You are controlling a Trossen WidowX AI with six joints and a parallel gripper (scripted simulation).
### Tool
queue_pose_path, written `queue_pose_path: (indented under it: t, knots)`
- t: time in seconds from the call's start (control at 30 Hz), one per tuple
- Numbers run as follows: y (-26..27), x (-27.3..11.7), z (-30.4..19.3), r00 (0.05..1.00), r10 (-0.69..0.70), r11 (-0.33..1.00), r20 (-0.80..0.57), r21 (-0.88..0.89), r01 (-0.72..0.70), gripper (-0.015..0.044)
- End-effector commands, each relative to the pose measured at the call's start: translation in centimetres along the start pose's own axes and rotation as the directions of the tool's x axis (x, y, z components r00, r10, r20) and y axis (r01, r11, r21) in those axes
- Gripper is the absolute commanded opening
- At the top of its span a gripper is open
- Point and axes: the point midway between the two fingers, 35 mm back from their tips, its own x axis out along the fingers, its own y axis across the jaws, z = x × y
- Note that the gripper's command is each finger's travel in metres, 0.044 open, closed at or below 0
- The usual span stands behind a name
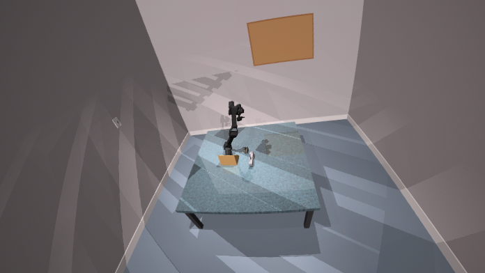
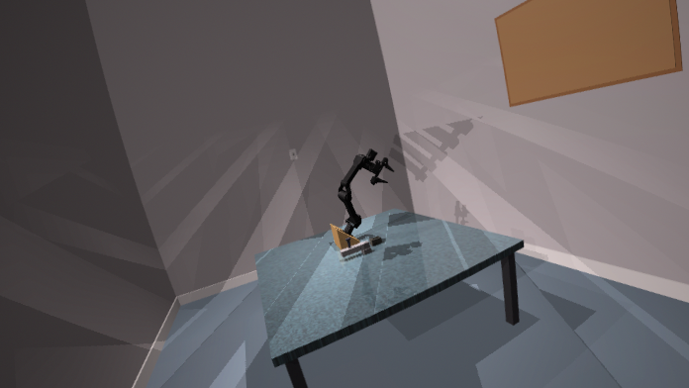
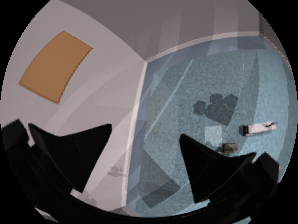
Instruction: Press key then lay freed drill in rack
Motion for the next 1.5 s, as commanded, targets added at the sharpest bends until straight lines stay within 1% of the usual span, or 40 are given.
queue_pose_path:
  t: [0.0,0.27,0.3,0.37,0.47,0.57,0.63,0.8,0.93,1.07,1.2,1.33,1.47]
  knots:
    - [0.0,0.0,0.0,1.000,0.000,1.000,0.000,0.000,0.000,0.0374]
    - [0.1,-0.1,-0.2,1.000,-0.003,1.000,0.003,-0.011,0.003,0.0164]
    - [0.2,-0.2,-0.7,1.000,-0.011,0.999,0.012,-0.046,0.011,0.0137]
    - [0.8,-0.5,-2.8,0.998,-0.044,0.984,0.046,-0.168,0.051,0.0085]
    - [1.2,-0.1,-6.0,0.988,-0.112,0.926,0.104,-0.349,0.142,0.0006]
    - [1.0,1.3,-8.7,0.967,-0.192,0.831,0.165,-0.496,0.250,0.0000]
    - [0.3,2.7,-10.1,0.950,-0.231,0.807,0.210,-0.505,0.308,0.0000]
    - [-1.8,6.5,-12.2,0.868,-0.392,0.580,0.304,-0.652,0.489,0.0000]
    - [-4.4,9.8,-12.2,0.769,-0.527,0.383,0.362,-0.706,0.595,0.0000]
    - [-7.8,12.8,-10.8,0.643,-0.658,0.209,0.392,-0.726,0.655,0.0000]
    - [-11.8,14.9,-8.2,0.503,-0.776,0.078,0.379,-0.734,0.674,0.0000]
    - [-16.1,15.8,-4.8,0.365,-0.869,-0.007,0.333,-0.747,0.665,0.0000]
    - [-20.5,15.5,-1.1,0.246,-0.937,-0.033,0.248,-0.764,0.645,0.0000]
